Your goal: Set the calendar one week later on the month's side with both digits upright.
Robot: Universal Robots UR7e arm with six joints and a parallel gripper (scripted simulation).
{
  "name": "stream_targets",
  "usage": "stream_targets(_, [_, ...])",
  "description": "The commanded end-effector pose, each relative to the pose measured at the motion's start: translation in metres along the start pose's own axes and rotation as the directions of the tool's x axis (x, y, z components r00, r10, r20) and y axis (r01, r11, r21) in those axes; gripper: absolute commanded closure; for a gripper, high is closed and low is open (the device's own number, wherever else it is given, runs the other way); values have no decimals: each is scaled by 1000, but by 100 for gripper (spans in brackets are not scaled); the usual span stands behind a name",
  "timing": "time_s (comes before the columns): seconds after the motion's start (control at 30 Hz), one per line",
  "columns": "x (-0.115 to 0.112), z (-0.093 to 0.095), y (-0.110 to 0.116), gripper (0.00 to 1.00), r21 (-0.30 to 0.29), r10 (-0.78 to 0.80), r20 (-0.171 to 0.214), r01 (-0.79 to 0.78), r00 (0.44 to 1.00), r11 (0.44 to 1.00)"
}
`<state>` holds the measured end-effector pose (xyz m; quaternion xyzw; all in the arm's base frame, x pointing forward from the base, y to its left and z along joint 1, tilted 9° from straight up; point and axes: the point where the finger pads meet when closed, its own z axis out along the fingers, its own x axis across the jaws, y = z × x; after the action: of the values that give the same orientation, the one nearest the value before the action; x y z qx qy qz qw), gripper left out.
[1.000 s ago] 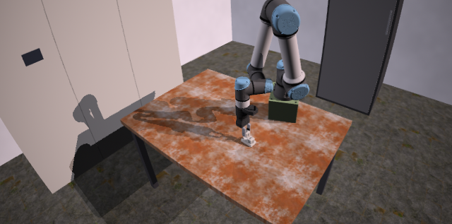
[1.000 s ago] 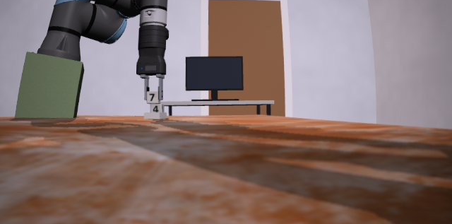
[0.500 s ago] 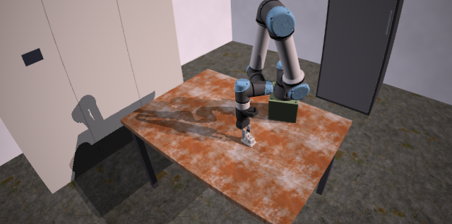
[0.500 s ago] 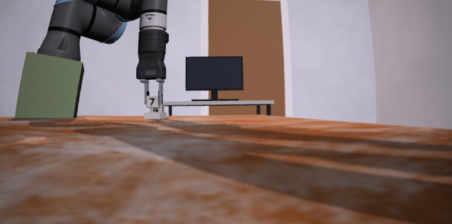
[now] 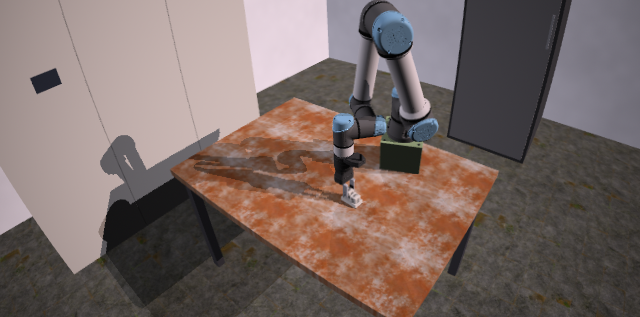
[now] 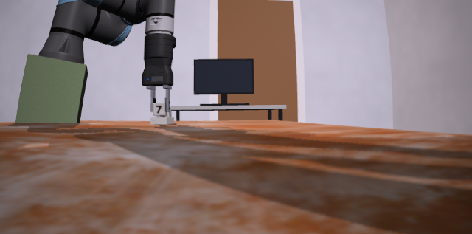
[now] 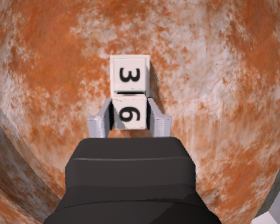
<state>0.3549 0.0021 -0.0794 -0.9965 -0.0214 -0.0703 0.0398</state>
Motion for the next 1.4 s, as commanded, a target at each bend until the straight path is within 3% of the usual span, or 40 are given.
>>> stream_targets(0.0, [0, 1, 0, 40, -1, 0, -1, 0, 1000, 1000])
stream_targets(1.37, [0, 6, 0, 40, -1, 0, -1, 0, 1000, 1000])
